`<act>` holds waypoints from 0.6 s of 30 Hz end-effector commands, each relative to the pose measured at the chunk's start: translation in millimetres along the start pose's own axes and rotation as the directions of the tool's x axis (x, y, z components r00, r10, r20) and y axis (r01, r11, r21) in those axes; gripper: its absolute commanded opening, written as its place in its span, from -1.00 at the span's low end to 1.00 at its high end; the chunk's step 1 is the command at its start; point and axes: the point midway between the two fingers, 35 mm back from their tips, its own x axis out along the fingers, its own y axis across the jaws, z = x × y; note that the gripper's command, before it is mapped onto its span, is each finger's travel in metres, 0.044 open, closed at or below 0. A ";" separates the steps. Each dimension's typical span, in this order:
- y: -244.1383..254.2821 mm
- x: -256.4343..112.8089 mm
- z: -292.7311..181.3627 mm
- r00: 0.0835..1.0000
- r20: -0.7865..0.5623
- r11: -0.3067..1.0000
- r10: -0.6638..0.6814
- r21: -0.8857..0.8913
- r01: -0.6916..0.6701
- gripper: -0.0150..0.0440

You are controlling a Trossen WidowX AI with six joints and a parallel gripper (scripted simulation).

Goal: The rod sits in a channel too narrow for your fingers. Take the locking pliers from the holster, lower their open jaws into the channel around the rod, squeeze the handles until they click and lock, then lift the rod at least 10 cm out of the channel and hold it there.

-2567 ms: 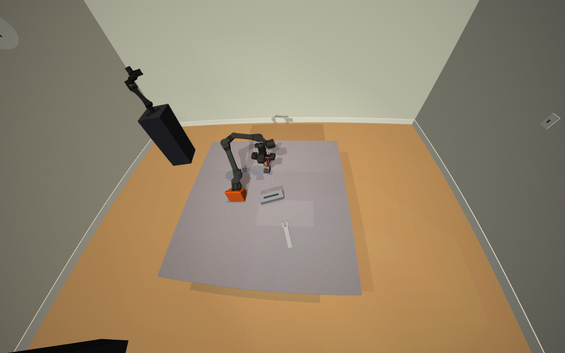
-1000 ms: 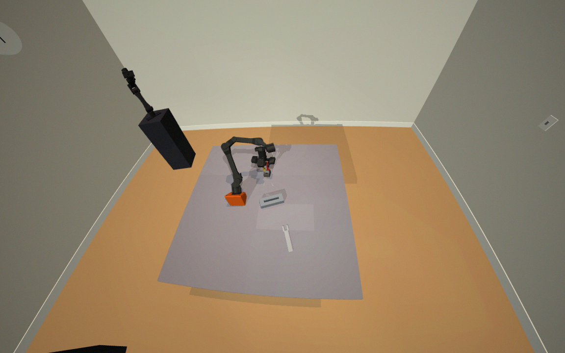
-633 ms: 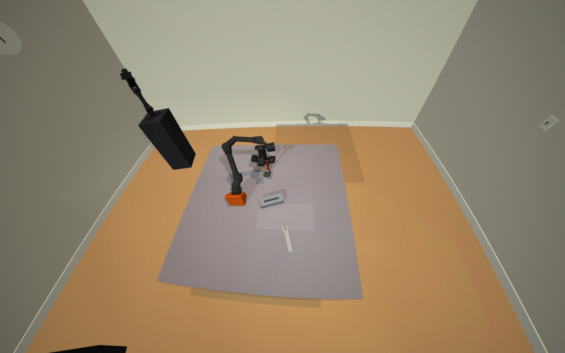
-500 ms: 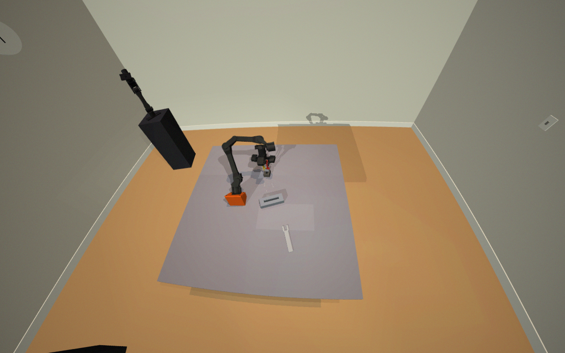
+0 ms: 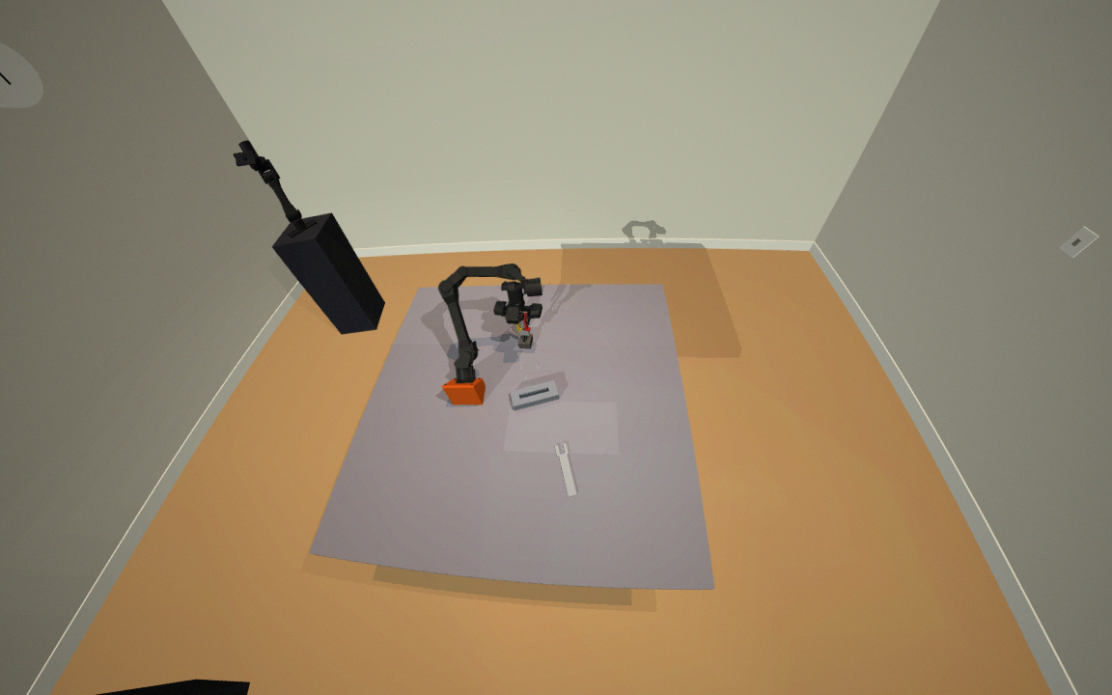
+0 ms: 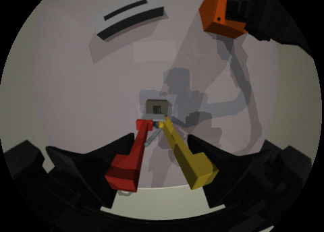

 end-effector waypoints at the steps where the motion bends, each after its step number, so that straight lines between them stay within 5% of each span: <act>1: 6.2 -2.9 4.0 1.000 0.000 1.000 0.008 0.026 -0.008 0.58; 18: 31.2 -2.8 29.5 1.000 0.018 0.985 0.017 0.170 -0.020 0.58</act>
